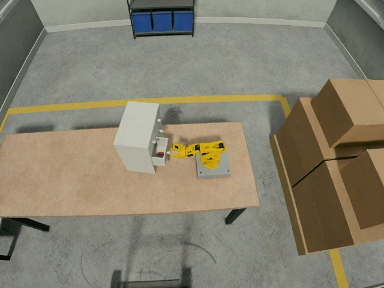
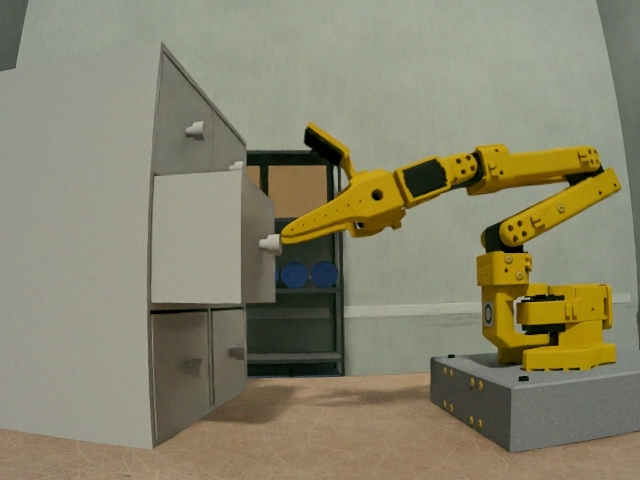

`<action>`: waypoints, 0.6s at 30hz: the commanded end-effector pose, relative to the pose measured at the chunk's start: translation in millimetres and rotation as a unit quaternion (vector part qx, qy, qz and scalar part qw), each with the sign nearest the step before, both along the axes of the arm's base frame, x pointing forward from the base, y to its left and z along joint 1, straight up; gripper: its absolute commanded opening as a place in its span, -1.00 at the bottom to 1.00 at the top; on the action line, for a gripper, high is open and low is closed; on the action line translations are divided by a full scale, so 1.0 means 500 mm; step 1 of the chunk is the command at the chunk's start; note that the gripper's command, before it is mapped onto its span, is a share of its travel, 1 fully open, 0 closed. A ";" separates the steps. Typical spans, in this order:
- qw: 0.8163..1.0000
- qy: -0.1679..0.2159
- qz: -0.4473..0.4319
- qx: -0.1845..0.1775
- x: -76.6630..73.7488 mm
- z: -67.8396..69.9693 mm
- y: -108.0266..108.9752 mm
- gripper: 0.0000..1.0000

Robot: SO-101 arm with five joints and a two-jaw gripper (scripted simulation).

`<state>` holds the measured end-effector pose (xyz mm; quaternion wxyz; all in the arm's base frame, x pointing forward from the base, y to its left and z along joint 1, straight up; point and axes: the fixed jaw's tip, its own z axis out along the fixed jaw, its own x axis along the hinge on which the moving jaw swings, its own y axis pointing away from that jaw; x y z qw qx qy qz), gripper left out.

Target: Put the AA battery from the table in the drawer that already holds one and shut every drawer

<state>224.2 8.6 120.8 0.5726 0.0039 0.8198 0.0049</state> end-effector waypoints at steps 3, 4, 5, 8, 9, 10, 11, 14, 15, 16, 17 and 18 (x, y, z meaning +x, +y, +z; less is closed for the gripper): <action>1.000 0.000 -0.005 0.001 0.012 -0.006 -0.004 -0.57; 1.000 0.000 -0.005 0.001 0.012 -0.006 -0.004 -0.57; 1.000 0.000 -0.005 0.001 0.012 -0.006 -0.004 -0.57; 1.000 0.000 -0.005 0.001 0.012 -0.006 -0.004 -0.57; 1.000 0.000 -0.005 0.001 0.012 -0.006 -0.004 -0.57; 1.000 0.000 -0.006 0.001 0.016 -0.009 -0.005 -0.57; 1.000 0.000 -0.006 0.001 0.020 -0.013 -0.006 -0.57; 1.000 0.000 -0.006 0.001 0.021 -0.013 -0.006 -0.57; 1.000 0.000 -0.006 0.001 0.021 -0.013 -0.006 -0.57; 1.000 0.000 -0.006 0.001 0.021 -0.013 -0.006 -0.57; 1.000 0.000 -0.006 0.001 0.021 -0.013 -0.006 -0.57; 1.000 0.000 -0.006 0.001 0.021 -0.013 -0.006 -0.57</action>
